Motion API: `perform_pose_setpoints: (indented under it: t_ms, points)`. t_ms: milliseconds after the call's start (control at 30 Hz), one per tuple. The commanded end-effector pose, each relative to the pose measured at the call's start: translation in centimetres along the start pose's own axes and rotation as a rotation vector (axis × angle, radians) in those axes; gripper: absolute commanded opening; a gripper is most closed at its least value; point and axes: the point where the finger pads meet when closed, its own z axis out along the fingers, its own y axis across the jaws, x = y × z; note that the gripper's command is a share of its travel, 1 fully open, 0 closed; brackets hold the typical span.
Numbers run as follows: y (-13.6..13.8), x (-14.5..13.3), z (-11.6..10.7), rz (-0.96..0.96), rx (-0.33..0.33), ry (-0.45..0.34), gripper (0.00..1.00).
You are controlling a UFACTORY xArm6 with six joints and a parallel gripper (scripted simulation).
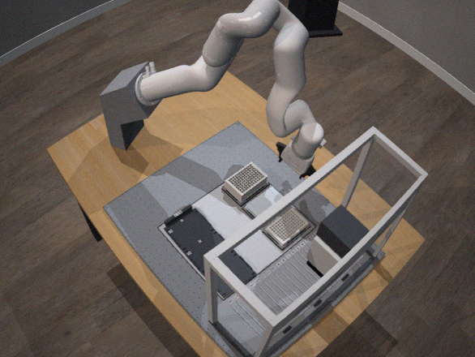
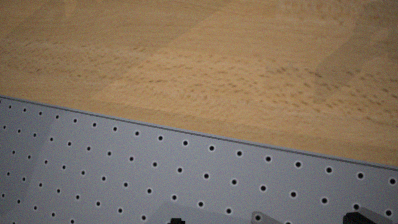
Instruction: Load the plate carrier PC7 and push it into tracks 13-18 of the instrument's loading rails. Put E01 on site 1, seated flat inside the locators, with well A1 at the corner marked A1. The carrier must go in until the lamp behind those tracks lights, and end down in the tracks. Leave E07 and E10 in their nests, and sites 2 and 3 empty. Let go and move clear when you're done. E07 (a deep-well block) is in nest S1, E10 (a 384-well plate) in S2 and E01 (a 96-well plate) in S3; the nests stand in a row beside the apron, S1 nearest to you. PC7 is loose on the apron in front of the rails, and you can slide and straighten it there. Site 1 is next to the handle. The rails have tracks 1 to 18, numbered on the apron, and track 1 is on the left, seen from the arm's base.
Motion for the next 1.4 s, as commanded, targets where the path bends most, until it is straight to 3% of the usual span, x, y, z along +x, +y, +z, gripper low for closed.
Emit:
perform_pose_setpoints:
  t_ms: [0,300,367,600,667,900,967,1233,1300,1367]
  points:
    - [0.8,-0.9,-0.5,0.023,-0.026,-0.013,1.0]
    - [2.9,-3.9,-1.9,0.046,-0.049,-0.029,1.0]
    - [3.3,-4.7,-2.4,0.085,-0.095,-0.058,1.0]
    - [4.5,-6.6,-3.4,0.086,-0.096,-0.059,1.0]
    - [5.0,-7.3,-3.9,0.123,-0.143,-0.089,1.0]
    - [6.2,-9.6,-5.4,0.124,-0.145,-0.09,1.0]
    - [6.6,-10.3,-6.0,0.157,-0.194,-0.121,1.0]
    - [7.7,-12.4,-7.5,0.159,-0.196,-0.123,1.0]
    - [8.0,-13.1,-8.1,0.189,-0.246,-0.155,1.0]
    - [8.3,-13.8,-8.8,0.19,-0.248,-0.156,1.0]
